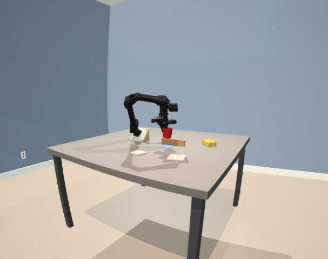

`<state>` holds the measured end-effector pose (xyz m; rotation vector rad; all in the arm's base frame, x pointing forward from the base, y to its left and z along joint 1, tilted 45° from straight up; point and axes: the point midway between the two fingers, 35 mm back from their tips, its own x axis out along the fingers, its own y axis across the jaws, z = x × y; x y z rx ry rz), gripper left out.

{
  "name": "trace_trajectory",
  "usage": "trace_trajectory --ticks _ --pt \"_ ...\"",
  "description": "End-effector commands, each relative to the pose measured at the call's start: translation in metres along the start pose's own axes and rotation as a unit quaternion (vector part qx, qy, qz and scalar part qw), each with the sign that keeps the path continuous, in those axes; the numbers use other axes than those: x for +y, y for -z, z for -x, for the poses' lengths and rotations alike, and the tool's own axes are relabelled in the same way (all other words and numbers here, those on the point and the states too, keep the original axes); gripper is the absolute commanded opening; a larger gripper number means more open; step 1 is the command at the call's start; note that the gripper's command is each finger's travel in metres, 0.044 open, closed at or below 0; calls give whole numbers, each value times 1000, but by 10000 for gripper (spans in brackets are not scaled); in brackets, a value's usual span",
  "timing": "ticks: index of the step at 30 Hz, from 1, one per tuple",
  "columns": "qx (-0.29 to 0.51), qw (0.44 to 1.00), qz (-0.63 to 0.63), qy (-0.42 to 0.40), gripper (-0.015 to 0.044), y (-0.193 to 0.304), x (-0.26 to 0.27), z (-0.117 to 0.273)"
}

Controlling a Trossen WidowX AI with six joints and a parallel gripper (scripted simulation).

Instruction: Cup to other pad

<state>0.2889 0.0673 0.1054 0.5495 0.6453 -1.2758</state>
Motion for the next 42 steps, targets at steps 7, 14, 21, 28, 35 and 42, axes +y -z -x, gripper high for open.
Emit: trace_trajectory --ticks 7,14,21,28,35,42 --pt "0 1000 0 0 0 0 0 0" --pt "0 1000 0 0 0 5 0 0" --pt "2 1000 -2 0 0 23 1 2" --pt "3 1000 -2 0 0 43 2 3" --pt "3 1000 -3 0 0 62 2 5" --pt "4 1000 -3 0 0 80 2 6"
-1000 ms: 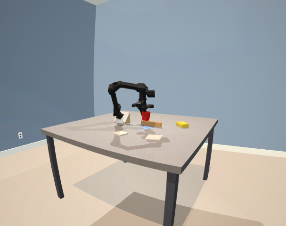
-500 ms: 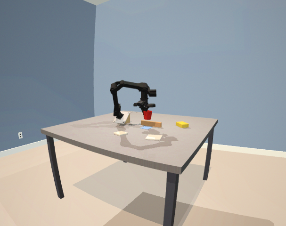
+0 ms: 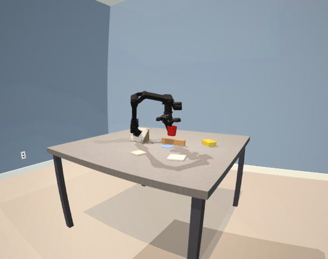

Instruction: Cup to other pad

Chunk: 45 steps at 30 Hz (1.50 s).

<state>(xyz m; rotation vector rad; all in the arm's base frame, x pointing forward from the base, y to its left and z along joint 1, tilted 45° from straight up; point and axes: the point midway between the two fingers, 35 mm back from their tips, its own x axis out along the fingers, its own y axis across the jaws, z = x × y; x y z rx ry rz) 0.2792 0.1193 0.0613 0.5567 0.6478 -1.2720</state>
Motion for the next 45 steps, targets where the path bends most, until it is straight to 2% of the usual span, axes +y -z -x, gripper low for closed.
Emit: trace_trajectory --ticks 1,36,45 --pt "1 1000 -2 2 0 14 2 0" --pt "3 1000 -2 1 0 95 4 1" --pt "3 1000 -2 1 0 97 5 -4"
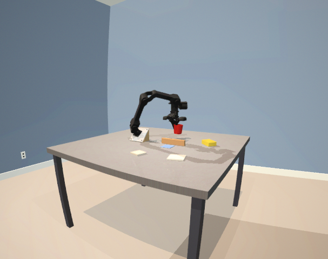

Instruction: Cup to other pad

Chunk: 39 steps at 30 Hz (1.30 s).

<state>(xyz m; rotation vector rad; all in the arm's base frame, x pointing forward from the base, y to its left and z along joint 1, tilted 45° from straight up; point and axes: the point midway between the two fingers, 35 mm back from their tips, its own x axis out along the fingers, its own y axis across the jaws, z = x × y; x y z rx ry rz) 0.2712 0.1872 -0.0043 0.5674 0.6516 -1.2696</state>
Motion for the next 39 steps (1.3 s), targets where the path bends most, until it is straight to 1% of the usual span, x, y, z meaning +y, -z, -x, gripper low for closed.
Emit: trace_trajectory --ticks 1,39 --pt "-1 1000 0 2 0 3 0 -6" --pt "-2 1000 0 2 0 3 0 -58"
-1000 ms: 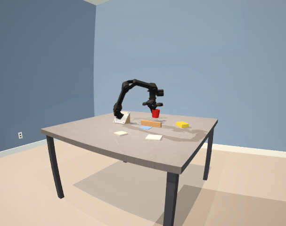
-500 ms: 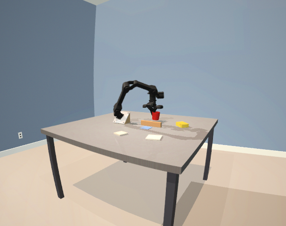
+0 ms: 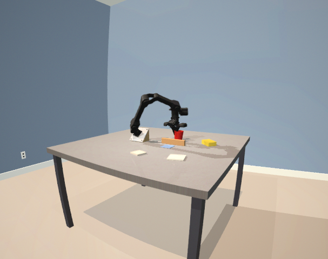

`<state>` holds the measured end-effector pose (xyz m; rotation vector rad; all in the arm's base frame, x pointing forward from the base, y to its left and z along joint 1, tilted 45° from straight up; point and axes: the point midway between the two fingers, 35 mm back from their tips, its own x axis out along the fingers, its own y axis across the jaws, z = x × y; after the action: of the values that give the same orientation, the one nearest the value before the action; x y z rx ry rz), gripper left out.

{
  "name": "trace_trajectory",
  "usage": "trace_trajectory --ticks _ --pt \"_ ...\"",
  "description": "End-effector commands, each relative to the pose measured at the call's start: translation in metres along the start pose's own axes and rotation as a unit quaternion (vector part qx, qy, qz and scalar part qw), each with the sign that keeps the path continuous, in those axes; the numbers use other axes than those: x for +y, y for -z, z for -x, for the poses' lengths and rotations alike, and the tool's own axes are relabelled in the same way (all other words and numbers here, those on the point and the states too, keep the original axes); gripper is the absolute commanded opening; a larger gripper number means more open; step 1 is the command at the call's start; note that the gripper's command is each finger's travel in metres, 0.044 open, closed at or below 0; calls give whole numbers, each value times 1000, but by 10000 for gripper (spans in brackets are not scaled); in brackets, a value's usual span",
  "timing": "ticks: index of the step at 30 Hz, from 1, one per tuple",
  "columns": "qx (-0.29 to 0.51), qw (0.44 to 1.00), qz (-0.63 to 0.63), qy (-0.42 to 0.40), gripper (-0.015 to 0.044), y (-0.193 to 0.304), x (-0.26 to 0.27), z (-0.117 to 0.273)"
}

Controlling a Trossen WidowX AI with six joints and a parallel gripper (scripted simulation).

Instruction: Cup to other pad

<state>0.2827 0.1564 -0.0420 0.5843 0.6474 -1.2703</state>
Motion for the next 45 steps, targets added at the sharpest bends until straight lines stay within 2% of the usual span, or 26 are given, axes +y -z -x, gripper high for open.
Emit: trace_trajectory --ticks 1,28,33,45 --pt "-6 1000 7 4 0 0 -4 -10" --pt "-2 1000 1 2 0 0 -2 -13" --pt "-2 1000 1 2 128 0 -2 -13" --pt "-2 1000 2 2 128 0 -2 -8"
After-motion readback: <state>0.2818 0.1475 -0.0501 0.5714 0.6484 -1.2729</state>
